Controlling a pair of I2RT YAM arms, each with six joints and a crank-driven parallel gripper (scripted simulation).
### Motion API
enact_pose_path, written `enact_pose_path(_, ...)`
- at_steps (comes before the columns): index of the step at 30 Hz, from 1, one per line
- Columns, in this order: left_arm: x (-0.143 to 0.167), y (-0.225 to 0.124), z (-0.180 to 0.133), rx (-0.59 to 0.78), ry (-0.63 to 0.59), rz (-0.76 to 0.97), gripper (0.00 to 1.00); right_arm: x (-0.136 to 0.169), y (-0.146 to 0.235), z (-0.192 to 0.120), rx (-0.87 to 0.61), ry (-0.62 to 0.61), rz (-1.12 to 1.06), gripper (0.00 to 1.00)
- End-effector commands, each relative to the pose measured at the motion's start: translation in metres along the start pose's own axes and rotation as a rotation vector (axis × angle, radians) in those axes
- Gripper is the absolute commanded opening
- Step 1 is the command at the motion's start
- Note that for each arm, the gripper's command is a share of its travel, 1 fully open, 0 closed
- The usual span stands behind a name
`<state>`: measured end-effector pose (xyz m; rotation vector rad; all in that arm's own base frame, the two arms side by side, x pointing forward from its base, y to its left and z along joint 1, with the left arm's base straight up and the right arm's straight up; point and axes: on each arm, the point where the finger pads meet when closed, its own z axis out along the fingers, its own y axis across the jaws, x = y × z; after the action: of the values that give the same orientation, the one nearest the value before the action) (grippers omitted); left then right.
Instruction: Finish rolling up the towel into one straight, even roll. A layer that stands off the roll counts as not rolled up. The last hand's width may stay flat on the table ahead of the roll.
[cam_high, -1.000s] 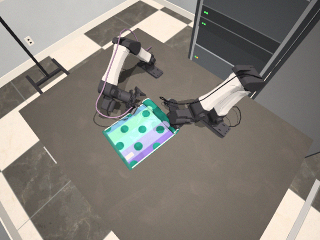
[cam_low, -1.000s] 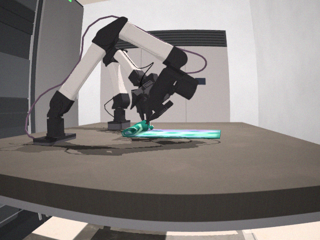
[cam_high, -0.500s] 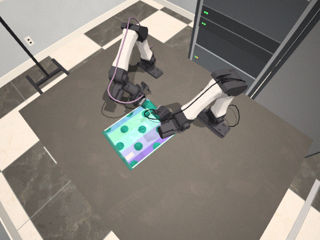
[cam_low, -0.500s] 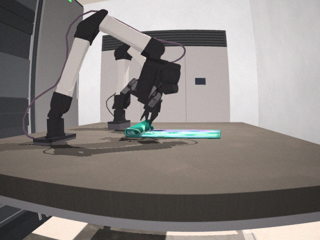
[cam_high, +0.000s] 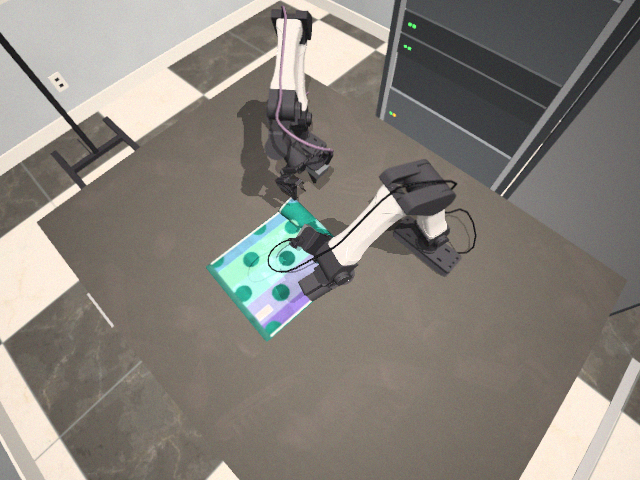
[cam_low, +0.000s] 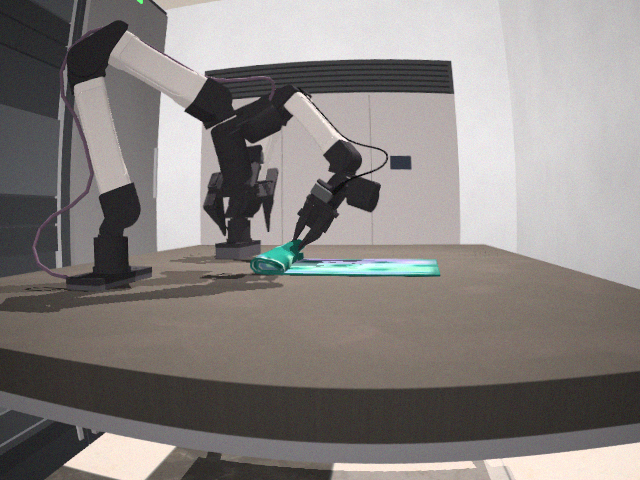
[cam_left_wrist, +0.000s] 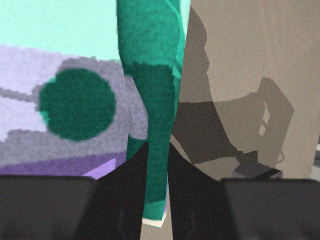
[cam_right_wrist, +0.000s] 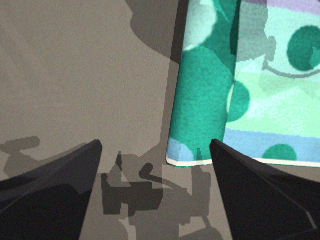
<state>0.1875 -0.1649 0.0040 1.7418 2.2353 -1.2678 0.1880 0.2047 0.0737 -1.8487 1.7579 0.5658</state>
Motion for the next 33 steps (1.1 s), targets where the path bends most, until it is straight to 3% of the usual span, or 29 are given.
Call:
enact_pose_path(1, 0.01, -0.015, 0.003, 0.098, 0.031, -0.055, 0.15, 0.0, -0.028, 0.006, 0.23, 0.01, -0.025, 0.96)
enact_pose_path(6, 0.01, -0.016, 0.003, 0.143, 0.036, -0.091, 0.15, -0.002, -0.025, 0.007, 0.288, 0.009, -0.064, 0.98)
enact_pose_path(21, 0.016, -0.009, 0.011, 0.15, 0.036, -0.097, 0.15, 0.0, -0.041, 0.003, 0.239, -0.008, -0.124, 0.98)
enact_pose_path(33, 0.016, -0.009, 0.011, 0.15, 0.036, -0.097, 0.15, 0.027, -0.033, 0.039, 0.239, -0.008, -0.124, 0.98)
